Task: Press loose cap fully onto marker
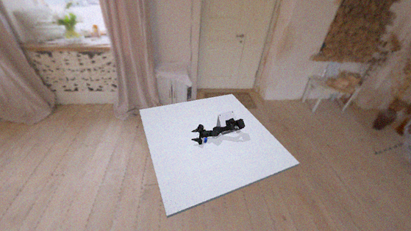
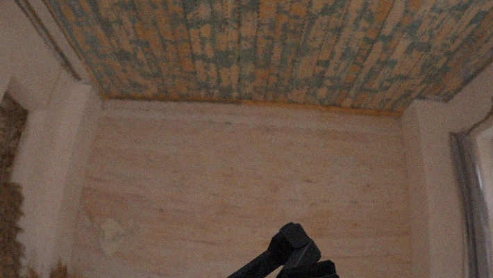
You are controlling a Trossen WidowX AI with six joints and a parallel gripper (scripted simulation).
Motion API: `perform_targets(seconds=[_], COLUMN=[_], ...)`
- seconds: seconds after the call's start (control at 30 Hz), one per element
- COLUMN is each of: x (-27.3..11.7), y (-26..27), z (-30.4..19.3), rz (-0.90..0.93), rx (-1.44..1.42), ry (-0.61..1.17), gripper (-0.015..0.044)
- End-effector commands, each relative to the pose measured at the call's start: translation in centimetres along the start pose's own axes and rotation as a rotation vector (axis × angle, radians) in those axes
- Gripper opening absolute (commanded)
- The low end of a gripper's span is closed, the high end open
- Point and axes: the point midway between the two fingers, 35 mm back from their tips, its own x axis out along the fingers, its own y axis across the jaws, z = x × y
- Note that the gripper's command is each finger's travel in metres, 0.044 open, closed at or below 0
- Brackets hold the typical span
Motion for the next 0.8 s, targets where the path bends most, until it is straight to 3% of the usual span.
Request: perform_targets(seconds=[0.0,0.17,0.33,0.5,0.77], x=[0.1,1.5,-0.2,-4.2,-8.4], y=[-0.1,-2.5,-4.1,-4.5,-3.3], z=[0.2,5.1,10.0,12.2,11.0], rz=[-0.010,-0.306,-0.713,-1.109,-1.418], rx=[-0.015,-0.358,-0.623,-0.733,-0.707], ry=[-0.008,-0.187,-0.285,-0.245,-0.040], gripper=[0.0374,0.0245,0.0245,0.0245,0.0245])
